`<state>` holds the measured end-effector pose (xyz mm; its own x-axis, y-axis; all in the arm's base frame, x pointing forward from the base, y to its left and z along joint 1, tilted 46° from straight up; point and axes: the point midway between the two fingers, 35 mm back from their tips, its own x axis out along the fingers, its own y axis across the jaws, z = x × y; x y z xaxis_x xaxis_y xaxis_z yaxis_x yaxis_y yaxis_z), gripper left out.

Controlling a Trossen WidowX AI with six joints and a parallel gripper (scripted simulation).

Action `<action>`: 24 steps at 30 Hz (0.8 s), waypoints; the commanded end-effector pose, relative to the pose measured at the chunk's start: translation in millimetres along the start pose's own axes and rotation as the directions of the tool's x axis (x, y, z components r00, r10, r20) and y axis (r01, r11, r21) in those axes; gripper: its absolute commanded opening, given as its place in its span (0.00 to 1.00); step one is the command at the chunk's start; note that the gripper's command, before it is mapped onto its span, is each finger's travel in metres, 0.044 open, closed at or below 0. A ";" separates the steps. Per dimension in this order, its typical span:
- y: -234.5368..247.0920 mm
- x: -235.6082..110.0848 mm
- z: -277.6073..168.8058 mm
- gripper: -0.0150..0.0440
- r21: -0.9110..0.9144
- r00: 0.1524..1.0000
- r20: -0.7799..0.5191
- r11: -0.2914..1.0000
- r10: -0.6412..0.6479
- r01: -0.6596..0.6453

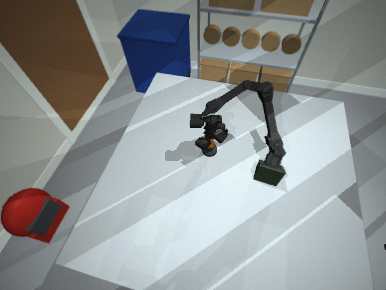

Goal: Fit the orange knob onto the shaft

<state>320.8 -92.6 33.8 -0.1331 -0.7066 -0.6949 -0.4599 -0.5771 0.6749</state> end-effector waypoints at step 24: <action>-0.6 -1.7 -0.1 0.25 -0.008 1.000 -0.002 1.000 0.000 0.000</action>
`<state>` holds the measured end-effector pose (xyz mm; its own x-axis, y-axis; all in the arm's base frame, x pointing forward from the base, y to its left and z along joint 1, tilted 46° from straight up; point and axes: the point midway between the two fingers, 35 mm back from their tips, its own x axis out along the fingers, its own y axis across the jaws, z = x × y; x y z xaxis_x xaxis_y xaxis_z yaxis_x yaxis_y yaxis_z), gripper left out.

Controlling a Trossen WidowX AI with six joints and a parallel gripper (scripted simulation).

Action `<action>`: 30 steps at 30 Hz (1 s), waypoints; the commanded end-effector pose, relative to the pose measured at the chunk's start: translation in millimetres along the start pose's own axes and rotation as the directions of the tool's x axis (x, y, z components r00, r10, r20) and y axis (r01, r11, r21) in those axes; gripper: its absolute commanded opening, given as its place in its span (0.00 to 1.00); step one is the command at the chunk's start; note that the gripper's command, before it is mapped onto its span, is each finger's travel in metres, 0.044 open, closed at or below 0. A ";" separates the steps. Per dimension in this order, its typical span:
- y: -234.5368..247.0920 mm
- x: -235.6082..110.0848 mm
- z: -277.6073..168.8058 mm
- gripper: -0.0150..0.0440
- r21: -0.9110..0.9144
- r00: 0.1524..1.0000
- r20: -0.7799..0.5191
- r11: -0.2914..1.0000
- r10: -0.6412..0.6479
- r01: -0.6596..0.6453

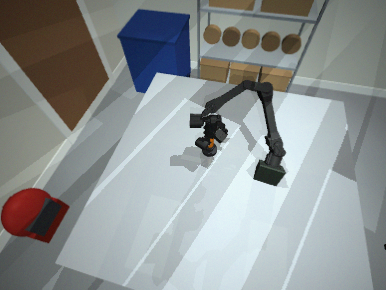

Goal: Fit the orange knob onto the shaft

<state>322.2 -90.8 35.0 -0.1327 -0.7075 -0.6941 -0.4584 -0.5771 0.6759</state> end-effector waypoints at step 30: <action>0.8 3.1 0.4 0.25 -0.046 1.000 -0.001 0.999 -0.001 0.001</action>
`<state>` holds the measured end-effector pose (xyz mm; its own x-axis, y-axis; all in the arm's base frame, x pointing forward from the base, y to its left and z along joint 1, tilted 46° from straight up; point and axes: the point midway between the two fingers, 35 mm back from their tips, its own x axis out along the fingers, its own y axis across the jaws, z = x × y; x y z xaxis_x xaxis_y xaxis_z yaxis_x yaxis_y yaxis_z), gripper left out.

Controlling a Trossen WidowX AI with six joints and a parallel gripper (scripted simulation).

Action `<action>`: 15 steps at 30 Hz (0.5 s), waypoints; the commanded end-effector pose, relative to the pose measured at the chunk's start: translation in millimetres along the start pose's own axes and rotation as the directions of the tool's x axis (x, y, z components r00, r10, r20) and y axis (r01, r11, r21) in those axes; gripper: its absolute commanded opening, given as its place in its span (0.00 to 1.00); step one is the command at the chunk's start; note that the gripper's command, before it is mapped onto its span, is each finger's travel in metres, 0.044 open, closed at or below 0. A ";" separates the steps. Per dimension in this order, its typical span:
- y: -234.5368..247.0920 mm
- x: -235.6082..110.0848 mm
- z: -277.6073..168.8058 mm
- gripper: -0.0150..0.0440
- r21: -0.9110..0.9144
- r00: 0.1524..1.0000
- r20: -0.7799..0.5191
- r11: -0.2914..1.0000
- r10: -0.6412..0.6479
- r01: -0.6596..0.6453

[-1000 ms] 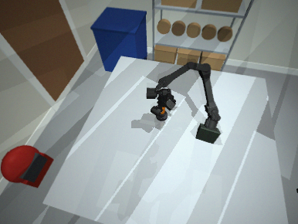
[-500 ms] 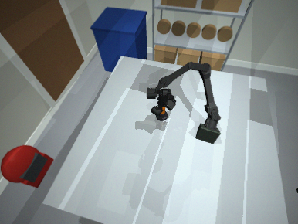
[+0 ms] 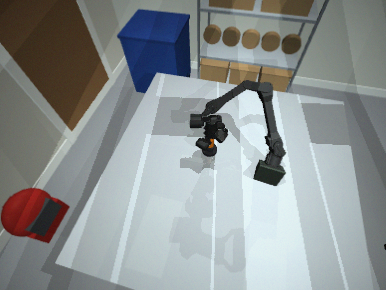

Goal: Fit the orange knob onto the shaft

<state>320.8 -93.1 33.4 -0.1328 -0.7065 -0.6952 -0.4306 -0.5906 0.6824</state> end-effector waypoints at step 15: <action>0.0 0.7 -0.3 0.25 0.073 1.000 -0.002 0.997 0.001 -0.001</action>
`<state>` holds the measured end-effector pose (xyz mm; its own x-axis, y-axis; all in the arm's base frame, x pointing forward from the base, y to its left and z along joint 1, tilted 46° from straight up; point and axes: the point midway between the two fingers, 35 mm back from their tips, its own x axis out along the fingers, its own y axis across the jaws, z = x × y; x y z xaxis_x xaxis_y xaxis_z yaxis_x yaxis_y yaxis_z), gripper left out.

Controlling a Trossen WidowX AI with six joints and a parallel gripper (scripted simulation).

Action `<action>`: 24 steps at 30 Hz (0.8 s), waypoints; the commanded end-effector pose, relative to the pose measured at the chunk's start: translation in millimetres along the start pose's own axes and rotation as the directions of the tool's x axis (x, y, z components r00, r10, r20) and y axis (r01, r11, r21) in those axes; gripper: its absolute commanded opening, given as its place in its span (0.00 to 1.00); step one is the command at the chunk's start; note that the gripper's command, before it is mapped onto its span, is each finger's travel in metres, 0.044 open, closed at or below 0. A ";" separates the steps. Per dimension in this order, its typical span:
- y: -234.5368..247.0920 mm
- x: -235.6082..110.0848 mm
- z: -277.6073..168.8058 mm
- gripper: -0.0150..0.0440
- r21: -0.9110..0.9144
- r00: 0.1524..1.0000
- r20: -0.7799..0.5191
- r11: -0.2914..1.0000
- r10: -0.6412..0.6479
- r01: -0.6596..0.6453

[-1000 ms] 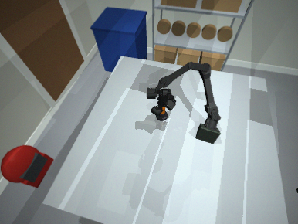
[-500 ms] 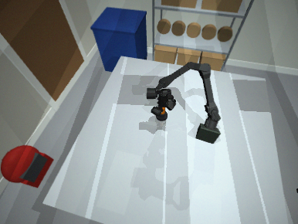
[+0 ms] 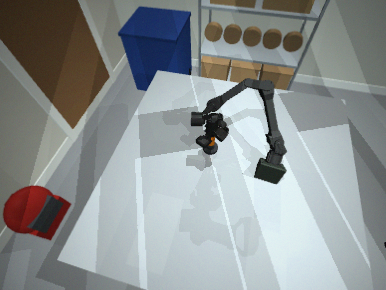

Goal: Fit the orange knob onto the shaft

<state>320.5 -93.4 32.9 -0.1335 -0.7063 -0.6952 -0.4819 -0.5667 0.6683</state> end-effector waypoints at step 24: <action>-2.0 -5.4 -0.1 0.25 -0.085 1.000 -0.003 0.996 0.000 0.000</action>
<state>321.9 -89.5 37.1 -0.1343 -0.7085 -0.6928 -0.4227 -0.5914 0.6867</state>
